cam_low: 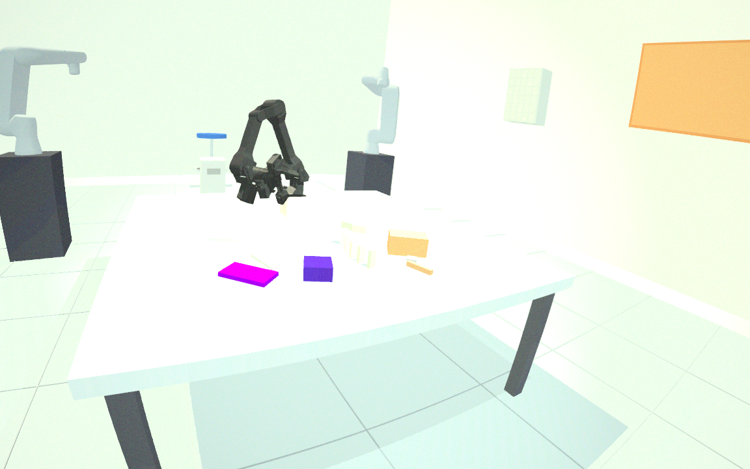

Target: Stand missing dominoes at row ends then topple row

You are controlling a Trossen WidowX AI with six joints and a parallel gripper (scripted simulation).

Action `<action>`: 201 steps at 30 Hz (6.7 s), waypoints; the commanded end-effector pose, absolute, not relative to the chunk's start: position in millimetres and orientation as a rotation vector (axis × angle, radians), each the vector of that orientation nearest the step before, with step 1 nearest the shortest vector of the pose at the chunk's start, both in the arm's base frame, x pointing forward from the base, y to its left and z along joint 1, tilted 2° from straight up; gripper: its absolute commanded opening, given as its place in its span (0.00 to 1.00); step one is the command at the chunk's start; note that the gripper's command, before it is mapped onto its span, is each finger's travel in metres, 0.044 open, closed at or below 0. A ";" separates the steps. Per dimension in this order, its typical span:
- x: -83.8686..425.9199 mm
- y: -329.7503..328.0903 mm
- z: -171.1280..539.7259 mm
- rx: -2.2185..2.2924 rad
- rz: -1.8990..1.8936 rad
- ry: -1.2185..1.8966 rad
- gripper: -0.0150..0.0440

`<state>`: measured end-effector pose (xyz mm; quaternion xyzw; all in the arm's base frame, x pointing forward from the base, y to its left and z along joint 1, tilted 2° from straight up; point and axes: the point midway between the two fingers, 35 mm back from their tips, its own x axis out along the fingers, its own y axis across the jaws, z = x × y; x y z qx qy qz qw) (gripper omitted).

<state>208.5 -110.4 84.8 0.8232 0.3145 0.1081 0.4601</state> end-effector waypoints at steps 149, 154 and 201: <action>245.7 192.1 35.4 -0.004 0.035 1.590 0.61; 254.3 199.2 35.6 -0.387 0.425 1.545 0.83; 259.5 206.7 -44.6 -0.726 0.769 1.446 1.00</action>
